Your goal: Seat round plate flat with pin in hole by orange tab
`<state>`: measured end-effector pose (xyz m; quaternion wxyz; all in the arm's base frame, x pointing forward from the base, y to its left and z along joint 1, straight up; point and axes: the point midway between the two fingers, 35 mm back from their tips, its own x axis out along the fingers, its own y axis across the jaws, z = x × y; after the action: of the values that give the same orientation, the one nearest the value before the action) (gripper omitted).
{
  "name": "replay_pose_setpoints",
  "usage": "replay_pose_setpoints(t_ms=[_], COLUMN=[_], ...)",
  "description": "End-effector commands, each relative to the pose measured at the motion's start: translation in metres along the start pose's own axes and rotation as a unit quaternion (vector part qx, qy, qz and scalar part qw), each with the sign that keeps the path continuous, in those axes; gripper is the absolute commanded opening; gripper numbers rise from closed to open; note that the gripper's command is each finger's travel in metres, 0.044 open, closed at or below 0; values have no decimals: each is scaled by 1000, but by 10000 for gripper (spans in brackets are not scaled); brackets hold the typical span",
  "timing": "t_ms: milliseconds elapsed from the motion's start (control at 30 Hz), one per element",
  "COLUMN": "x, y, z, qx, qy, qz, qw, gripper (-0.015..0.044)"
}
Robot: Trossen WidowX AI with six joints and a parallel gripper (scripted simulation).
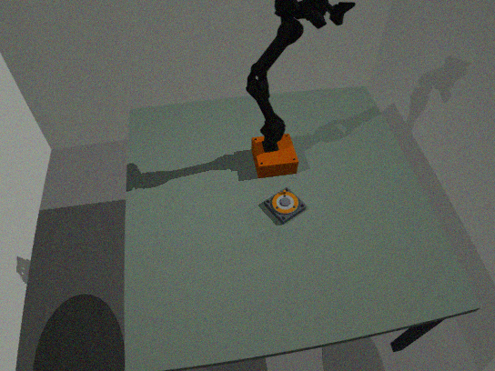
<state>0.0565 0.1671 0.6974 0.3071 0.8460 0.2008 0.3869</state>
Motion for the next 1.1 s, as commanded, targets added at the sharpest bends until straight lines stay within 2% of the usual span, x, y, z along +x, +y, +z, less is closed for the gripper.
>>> replay_pose_setpoints(t_ms=[0,100,233,300,467,600,767,833,1033,1067], x=[1,8,23,27,52,62,67,65,31,29], y=[-1,-12,-55,-64,-129,-157,-214,-221,-261,-262], z=[1,13,17,21,66,101,191,207,329,332], qx=[-3,-53,-201,-233,-443,-515,-642,-656,-714,-714], qy=[-3,-35,-39,-40,-58,-64,-76,-77,-75,-74], qz=[1,10,-9,-14,-75,-111,-228,-249,-413,-418], qw=[1000,998,979,972,892,848,728,709,561,556], gripper=[374,295,190,138,6,0,0,0,0,0])
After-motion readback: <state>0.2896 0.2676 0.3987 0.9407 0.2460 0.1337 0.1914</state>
